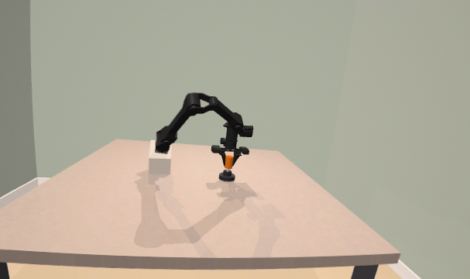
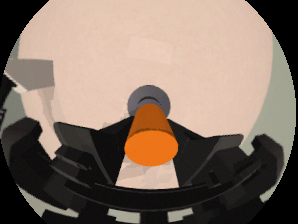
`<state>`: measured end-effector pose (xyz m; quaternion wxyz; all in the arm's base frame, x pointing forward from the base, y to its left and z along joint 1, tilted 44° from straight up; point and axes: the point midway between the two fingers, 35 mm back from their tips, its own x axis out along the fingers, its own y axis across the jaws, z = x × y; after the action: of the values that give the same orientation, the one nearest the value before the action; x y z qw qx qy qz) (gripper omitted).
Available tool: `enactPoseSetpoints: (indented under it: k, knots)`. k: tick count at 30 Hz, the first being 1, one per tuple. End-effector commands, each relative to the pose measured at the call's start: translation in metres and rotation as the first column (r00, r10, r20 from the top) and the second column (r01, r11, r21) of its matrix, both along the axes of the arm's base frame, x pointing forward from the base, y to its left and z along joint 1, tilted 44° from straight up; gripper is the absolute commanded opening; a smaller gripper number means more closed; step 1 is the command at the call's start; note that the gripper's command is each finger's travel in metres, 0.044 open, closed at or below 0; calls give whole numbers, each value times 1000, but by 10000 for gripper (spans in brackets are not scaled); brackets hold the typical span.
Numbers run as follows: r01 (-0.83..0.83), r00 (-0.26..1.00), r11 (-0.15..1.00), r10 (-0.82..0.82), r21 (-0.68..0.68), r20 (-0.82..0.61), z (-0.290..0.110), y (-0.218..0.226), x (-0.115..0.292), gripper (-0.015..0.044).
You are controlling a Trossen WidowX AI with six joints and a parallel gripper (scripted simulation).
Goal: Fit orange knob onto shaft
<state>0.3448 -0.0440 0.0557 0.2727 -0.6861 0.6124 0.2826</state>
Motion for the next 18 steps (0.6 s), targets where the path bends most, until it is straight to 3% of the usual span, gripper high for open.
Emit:
enactPoseSetpoints:
  k: [1,5,10,18]
  knots:
    - [-3,1000,1000,3,-2,5,3,2,1,0]
    - [-22,1000,1000,21,-5,-13,4,3,0,0]
    - [-147,981,989,144,-11,-133,3,3,-3,0]
    - [-155,978,988,152,-11,-140,0,1,-6,0]
